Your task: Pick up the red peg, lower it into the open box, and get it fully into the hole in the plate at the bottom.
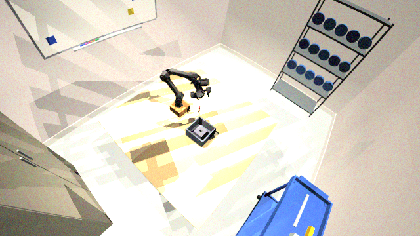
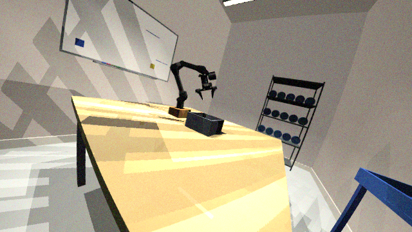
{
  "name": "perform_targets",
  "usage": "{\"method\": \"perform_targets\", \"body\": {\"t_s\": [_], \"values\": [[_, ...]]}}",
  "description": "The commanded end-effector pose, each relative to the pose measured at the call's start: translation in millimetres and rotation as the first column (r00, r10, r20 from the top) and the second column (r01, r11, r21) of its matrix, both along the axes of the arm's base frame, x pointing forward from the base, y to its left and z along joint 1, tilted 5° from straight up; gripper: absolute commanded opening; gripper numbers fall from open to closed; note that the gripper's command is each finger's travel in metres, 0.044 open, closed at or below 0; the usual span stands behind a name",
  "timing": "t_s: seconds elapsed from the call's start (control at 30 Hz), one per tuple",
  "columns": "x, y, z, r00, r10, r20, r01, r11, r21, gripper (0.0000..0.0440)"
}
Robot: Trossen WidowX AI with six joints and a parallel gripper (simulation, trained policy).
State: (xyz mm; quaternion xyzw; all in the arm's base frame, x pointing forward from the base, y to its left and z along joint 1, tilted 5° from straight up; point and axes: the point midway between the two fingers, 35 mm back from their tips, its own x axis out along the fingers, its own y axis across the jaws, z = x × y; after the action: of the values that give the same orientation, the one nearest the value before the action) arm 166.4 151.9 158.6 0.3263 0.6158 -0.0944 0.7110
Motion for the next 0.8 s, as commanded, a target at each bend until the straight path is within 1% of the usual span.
{"method": "perform_targets", "body": {"t_s": [0.0,0.17,0.33,0.53,0.77], "values": [[-11,-9,-23,0.995,-0.007,-0.096,-0.002,0.996,-0.095,0.0440],[-23,-17,-47,0.979,-0.035,-0.203,-0.006,0.980,-0.200,0.0440],[-30,-21,-67,0.960,-0.064,-0.273,-0.014,0.961,-0.276,0.0440],[-33,-21,-88,0.945,-0.088,-0.317,-0.023,0.944,-0.330,0.0440],[-32,-18,-114,0.939,-0.096,-0.330,-0.031,0.933,-0.360,0.0440]]}}
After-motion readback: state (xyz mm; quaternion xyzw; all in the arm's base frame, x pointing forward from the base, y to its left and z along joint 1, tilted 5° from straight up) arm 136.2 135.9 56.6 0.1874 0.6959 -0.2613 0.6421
